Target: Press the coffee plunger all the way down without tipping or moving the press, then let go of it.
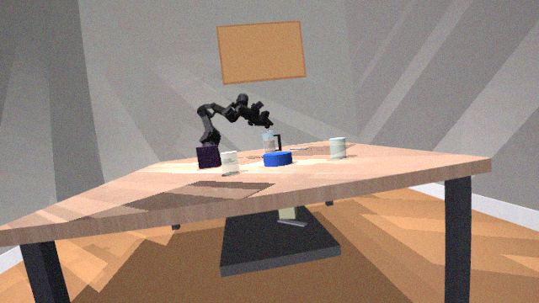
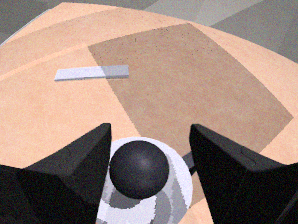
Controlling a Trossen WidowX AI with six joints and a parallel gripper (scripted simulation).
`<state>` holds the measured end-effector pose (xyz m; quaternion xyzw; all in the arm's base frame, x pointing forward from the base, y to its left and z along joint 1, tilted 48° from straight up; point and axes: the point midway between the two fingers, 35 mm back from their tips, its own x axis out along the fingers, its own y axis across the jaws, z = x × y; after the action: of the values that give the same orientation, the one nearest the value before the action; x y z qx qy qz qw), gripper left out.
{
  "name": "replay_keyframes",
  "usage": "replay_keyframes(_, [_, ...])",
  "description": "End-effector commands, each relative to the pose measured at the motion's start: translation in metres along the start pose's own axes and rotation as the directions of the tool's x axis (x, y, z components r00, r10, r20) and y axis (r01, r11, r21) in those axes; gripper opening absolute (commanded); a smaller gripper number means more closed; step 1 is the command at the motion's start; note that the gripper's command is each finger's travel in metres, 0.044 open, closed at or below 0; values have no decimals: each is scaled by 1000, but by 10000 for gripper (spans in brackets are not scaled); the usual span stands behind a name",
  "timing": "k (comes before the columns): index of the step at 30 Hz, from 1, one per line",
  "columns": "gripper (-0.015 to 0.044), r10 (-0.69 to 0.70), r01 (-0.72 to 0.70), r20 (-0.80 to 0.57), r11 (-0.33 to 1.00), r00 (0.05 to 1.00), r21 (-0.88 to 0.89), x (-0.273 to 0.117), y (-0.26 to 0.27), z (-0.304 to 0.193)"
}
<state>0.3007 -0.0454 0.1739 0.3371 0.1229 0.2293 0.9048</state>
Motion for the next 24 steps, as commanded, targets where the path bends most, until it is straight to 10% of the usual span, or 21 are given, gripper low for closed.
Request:
replay_keyframes(1, [301,-10,10,6,1000,1000,2,0,-2,1])
replay_keyframes(7, [440,-10,10,6,1000,1000,2,0,-2,1])
replay_keyframes(24, [440,-8,8,-9,1000,1000,16,-52,6,62])
